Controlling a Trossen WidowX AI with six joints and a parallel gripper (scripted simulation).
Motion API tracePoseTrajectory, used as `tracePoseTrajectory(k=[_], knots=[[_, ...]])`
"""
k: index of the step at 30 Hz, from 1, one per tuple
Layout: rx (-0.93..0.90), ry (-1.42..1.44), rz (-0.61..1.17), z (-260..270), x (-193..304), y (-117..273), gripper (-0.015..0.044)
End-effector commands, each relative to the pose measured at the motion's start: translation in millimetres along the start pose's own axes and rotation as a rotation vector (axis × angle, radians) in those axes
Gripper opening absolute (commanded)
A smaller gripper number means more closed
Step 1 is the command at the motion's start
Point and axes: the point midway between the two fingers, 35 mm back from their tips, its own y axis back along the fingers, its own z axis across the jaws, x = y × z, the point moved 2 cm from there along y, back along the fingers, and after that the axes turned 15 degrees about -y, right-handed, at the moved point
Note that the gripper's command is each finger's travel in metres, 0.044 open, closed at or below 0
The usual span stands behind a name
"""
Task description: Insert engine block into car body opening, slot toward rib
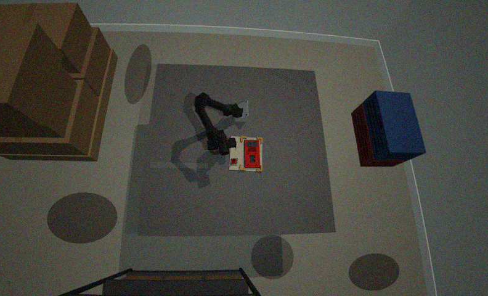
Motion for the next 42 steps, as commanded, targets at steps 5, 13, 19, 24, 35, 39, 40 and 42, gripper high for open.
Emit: tracePoseTrajectory(k=[5,13,19,24,35,39,40,42], knots=[[-0.008,0.000,0.003,1,0,-18,0.0000],[-0.033,-0.026,-0.018,0,2,-36,0.0000],[-0.036,-0.030,-0.021,-1,2,-39,0.0000],[-0.040,-0.034,-0.024,-1,2,-41,0.0000],[-0.032,-0.034,-0.006,-1,4,-34,0.0210],[-0.032,-0.034,-0.006,-1,4,-34,0.0315],[-0.032,-0.034,-0.006,-1,4,-34,0.0341],[-0.032,-0.034,-0.006,-1,4,-34,0.0394]])
